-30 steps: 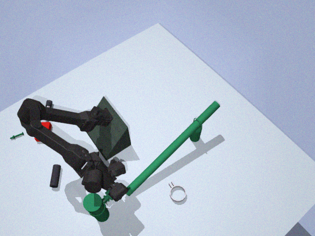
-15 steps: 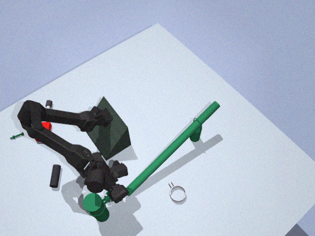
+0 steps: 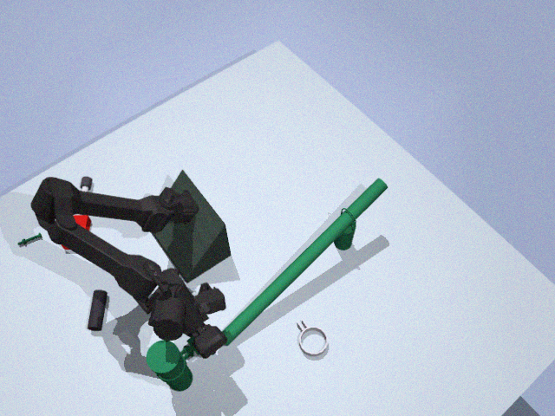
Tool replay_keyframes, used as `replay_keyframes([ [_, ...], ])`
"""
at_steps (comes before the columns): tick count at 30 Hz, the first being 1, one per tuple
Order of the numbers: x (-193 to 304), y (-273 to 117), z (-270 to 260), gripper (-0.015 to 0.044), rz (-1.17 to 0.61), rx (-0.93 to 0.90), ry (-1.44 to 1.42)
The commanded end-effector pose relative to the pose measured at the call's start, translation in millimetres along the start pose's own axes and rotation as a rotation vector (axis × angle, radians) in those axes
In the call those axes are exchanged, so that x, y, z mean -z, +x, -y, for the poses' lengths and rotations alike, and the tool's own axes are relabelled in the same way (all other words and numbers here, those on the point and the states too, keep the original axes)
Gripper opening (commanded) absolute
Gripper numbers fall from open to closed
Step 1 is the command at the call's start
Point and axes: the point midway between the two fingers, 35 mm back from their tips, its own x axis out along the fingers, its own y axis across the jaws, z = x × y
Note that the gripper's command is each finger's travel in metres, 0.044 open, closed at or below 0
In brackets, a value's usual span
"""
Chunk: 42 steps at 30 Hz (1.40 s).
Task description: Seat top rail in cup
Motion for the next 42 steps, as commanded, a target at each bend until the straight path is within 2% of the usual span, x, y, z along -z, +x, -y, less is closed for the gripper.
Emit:
replay_keyframes([
  [1, 0, 0, 0, 0.0105, 0.000, 0.000, 0.000],
  [14, -14, -11, 7, 0.0440, 0.010, 0.000, -0.002],
  [28, -42, -33, 18, 0.0440, 0.027, 0.002, 0.028],
  [42, -115, -80, 40, 0.0440, 0.034, -0.055, 0.931],
])
